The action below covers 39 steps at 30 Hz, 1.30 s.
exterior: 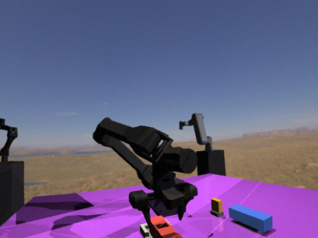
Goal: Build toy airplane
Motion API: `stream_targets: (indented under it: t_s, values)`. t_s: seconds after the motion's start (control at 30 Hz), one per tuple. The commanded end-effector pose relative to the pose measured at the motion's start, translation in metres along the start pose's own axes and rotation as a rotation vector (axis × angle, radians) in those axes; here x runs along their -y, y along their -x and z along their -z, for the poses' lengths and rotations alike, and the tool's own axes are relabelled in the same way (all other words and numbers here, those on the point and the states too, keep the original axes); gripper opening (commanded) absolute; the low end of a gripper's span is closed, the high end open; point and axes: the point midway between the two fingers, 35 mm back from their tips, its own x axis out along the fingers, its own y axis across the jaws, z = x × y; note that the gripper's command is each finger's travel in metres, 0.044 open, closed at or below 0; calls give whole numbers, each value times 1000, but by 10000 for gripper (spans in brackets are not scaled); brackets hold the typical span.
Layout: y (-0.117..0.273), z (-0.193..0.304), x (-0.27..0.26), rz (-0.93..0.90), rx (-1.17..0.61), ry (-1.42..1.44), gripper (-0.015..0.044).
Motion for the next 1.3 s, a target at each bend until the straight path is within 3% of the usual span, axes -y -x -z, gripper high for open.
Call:
stream_targets:
  t_s: [0.0, 0.1, 0.47, 0.77, 1.03, 1.27]
  values:
    - [53, -4, -1, -5, 22, -6, 440]
    - [76, 0, 0, 2, 20, -4, 440]
    - [77, -9, -8, 0, 21, 36, 440]
    - [84, -57, -130, -18, 26, 37, 440]
    - [69, -58, -255, -11, 25, 32, 440]
    - [67, -56, -265, -10, 25, 31, 440]
